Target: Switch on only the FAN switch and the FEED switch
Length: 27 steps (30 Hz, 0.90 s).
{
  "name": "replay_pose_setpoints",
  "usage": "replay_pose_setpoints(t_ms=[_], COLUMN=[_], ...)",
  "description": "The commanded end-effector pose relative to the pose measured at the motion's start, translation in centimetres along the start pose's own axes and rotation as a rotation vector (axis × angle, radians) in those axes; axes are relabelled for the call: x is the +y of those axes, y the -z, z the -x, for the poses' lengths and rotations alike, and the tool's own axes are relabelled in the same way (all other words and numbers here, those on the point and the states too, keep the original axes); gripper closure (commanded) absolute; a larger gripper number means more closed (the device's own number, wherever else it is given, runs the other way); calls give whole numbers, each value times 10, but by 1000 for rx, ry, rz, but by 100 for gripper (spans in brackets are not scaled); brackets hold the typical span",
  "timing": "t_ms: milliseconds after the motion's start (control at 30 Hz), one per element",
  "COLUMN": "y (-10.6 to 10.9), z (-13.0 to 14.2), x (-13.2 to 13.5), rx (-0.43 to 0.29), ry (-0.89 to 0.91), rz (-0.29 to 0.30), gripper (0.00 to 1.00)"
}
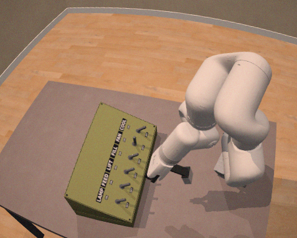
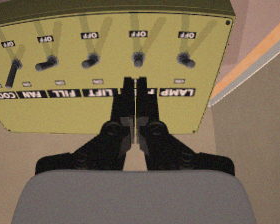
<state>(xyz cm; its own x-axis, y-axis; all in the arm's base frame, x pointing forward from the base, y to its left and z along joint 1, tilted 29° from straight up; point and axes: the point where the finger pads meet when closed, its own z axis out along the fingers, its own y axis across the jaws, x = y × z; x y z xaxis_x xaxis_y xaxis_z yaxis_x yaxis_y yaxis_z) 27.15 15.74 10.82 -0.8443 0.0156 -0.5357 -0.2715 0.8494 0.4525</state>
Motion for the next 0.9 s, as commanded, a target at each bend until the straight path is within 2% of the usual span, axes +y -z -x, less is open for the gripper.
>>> replay_pose_setpoints(t_ms=[0,467,867], y=[-2,-18,-59], z=[1,1,2], x=[0,0,1], rx=[-2,-1,-1], ry=[0,1,1], rz=[0,-1,-1], gripper=[100,100,100])
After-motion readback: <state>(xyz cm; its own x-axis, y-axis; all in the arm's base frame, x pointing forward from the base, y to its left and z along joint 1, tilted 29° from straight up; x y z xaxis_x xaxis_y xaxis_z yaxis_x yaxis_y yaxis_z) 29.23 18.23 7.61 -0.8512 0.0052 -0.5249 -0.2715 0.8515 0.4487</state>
